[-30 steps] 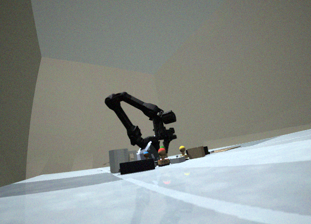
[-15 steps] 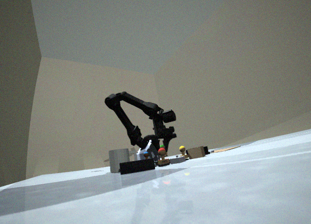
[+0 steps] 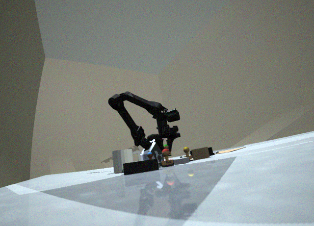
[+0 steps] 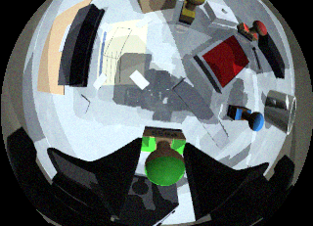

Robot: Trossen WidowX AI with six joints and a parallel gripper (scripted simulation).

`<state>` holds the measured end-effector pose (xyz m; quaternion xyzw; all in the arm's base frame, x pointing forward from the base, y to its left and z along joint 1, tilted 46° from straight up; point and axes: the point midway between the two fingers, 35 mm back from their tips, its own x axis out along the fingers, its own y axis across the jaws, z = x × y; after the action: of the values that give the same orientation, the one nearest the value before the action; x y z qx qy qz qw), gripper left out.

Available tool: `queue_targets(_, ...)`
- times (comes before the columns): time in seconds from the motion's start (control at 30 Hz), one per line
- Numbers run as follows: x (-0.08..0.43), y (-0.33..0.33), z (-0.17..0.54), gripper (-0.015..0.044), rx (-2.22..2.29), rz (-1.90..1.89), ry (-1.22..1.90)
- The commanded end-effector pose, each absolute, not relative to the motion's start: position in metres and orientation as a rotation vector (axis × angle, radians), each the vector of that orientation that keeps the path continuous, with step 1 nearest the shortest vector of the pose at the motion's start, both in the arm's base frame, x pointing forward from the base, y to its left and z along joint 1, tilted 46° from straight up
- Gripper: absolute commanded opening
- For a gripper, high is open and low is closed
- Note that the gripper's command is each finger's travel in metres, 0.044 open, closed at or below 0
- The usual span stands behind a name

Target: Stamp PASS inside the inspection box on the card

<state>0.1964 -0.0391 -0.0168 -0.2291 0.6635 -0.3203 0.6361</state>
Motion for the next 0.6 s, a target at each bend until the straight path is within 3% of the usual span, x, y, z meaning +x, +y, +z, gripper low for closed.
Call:
queue_targets(0.0,0.1979,-0.0366,-0.0152,0.0,-0.514,-0.734,1.511)
queue_targets(0.57,0.1983,-0.0308,-0.0094,0.0,-0.514,-0.734,1.511)
